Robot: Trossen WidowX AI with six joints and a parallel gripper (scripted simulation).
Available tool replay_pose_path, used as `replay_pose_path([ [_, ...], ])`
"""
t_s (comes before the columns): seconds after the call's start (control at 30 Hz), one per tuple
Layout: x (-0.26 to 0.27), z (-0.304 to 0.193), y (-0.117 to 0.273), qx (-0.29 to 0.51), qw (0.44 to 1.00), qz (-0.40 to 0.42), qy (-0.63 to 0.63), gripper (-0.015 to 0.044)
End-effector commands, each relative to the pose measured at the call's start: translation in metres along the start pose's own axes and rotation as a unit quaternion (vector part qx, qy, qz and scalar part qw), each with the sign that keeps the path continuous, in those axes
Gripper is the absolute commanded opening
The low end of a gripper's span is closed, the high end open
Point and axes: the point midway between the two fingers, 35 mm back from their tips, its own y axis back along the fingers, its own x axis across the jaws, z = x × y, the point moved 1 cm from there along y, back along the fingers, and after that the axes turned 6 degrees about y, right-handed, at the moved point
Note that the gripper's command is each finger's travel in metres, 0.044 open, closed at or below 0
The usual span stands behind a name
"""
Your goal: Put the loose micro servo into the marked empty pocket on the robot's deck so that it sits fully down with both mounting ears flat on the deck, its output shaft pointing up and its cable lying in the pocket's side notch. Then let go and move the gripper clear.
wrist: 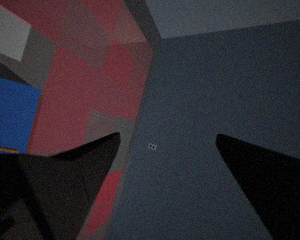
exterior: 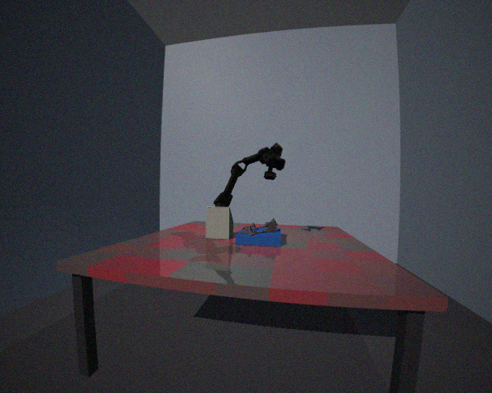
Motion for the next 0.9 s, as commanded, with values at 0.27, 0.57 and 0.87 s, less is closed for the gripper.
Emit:
replay_pose_path([
  [0.27,0.093,0.025,-0.033,-0.049,0.980,0.192,0.035,0.0440],
  [0.57,0.165,0.037,-0.039,-0.077,0.937,0.337,0.039,0.0440],
  [0.87,0.231,0.045,-0.029,-0.093,0.876,0.472,0.020,0.0440],
])
